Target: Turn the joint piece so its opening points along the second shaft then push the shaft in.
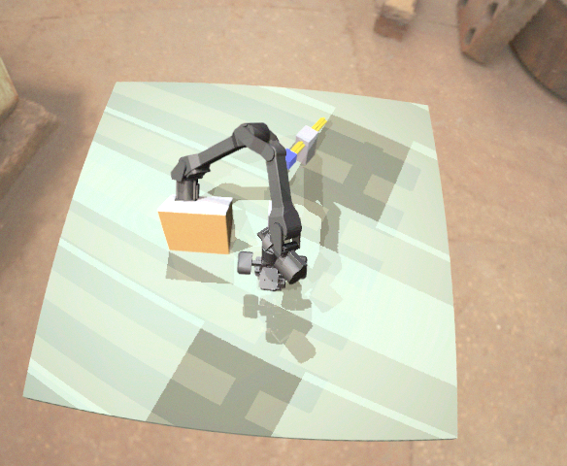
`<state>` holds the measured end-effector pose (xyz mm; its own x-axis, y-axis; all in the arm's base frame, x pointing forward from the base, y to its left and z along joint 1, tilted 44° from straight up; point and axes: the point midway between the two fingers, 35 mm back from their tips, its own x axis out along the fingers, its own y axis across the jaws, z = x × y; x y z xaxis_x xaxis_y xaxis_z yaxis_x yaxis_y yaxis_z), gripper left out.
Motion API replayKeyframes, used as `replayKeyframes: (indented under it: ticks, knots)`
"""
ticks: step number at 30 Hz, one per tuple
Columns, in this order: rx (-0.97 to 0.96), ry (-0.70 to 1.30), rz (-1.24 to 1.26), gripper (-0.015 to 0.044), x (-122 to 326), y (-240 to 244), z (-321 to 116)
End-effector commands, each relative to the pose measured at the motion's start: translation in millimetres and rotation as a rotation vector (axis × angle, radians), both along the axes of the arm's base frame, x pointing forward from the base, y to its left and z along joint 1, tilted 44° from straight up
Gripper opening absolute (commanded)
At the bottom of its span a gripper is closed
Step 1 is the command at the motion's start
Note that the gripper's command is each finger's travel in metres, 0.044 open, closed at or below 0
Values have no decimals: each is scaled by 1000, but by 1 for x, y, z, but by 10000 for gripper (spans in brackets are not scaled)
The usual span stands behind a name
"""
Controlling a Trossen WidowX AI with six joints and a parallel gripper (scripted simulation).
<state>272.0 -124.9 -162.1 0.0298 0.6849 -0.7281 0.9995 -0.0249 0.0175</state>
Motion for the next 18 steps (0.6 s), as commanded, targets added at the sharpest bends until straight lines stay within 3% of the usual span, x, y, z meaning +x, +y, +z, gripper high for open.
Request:
replayKeyframes:
  ticks: [1, 9, 18]
  knots:
    - [0, 0, 0, 67, 0, 0, 0]
    - [0, 0, 0, 0, 0, 0, 0]
    - [2, 5, 3, 0, 0, 5, 4]
